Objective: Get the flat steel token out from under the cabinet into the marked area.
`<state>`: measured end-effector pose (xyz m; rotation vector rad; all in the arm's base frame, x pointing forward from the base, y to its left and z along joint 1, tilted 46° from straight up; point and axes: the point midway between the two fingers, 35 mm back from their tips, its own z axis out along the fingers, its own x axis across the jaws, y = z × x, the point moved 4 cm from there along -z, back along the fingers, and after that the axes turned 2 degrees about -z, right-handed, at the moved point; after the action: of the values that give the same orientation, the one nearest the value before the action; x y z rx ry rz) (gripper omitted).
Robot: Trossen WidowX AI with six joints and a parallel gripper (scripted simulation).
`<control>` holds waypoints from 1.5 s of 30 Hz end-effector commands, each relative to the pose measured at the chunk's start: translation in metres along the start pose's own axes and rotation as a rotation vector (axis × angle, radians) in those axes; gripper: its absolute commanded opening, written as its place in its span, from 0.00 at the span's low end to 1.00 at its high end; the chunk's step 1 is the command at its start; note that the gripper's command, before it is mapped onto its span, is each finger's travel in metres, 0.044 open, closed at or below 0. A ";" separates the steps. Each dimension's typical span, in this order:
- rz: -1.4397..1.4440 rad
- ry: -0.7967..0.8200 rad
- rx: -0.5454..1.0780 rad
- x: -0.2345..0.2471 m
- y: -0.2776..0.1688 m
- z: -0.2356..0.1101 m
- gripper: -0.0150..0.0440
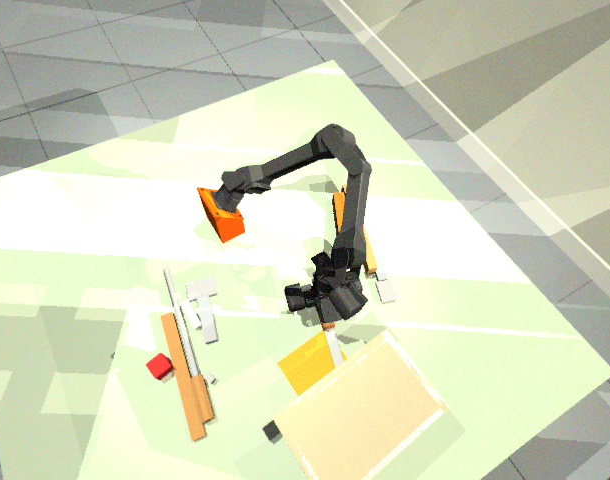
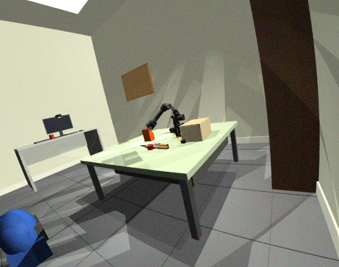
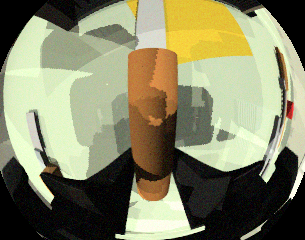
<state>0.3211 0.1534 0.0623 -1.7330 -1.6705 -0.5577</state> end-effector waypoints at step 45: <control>-0.005 0.001 -0.002 -0.013 0.042 0.001 0.25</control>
<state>0.3607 0.1513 0.0523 -1.7258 -1.6772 -0.5652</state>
